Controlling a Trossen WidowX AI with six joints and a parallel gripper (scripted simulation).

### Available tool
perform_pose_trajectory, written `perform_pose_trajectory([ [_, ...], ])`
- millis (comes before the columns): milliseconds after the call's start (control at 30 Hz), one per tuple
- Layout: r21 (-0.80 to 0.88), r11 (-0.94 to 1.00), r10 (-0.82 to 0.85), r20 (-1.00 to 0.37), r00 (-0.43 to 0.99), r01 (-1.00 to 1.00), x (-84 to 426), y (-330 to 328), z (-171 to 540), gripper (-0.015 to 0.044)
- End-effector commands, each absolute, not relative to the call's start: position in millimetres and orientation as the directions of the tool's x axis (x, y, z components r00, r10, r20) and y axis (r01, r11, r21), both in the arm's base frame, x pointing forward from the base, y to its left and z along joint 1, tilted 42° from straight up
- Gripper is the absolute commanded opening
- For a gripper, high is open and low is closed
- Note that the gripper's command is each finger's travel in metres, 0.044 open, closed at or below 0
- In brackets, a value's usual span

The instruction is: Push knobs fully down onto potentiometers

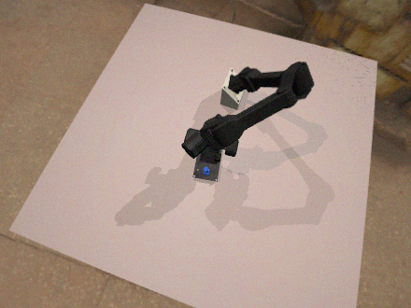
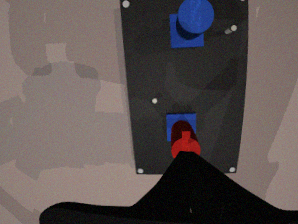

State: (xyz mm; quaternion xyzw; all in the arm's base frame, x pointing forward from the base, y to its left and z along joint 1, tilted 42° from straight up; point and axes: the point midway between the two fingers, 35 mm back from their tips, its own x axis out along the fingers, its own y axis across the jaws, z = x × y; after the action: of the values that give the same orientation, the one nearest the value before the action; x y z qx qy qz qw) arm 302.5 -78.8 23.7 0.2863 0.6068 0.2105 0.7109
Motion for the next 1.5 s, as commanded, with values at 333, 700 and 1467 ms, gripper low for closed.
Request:
perform_pose_trajectory([
  [333,0.662,0.748,0.647,-0.742,0.176,0.049,303,-82,26,0.0184],
  [700,0.657,0.753,0.641,-0.746,0.181,0.040,370,-117,63,0.0000],
  [1467,0.657,0.752,0.641,-0.745,0.182,0.040,376,-101,45,0.0000],
])
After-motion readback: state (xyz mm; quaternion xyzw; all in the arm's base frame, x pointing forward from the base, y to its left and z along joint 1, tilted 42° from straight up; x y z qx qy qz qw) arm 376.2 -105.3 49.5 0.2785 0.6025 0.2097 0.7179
